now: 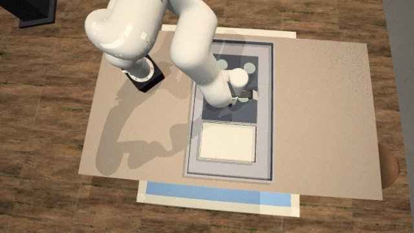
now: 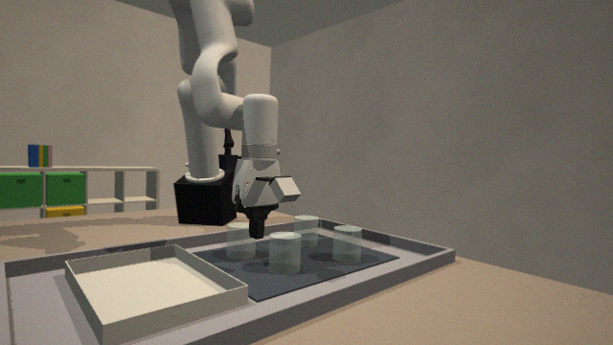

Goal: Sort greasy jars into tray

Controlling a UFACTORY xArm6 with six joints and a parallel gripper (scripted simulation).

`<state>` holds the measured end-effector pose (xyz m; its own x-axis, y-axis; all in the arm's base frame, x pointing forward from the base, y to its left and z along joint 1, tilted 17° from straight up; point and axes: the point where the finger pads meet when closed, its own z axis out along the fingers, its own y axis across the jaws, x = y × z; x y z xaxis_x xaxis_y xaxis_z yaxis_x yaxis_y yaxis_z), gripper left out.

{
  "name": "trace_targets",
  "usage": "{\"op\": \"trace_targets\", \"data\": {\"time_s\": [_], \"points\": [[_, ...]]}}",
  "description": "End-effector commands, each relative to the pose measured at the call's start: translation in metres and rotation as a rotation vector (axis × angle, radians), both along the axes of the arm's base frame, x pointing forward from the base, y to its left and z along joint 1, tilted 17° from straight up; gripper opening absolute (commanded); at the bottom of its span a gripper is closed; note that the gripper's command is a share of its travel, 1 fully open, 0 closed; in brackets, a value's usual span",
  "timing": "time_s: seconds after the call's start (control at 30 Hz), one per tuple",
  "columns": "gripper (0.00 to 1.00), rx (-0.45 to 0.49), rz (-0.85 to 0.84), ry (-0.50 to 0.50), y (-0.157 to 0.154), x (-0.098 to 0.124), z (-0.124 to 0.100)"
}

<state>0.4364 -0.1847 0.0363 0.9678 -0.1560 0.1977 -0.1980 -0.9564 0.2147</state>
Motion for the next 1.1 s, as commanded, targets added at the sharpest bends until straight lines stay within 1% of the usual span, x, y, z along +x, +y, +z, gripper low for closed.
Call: {"op": "trace_targets", "data": {"time_s": [0.0, 1.07], "points": [[0.00, -0.001, 0.000, -0.003, -0.0002, 0.0007, 0.0012], [0.00, -0.001, 0.000, -0.003, 0.0004, -0.0029, 0.0005]]}}
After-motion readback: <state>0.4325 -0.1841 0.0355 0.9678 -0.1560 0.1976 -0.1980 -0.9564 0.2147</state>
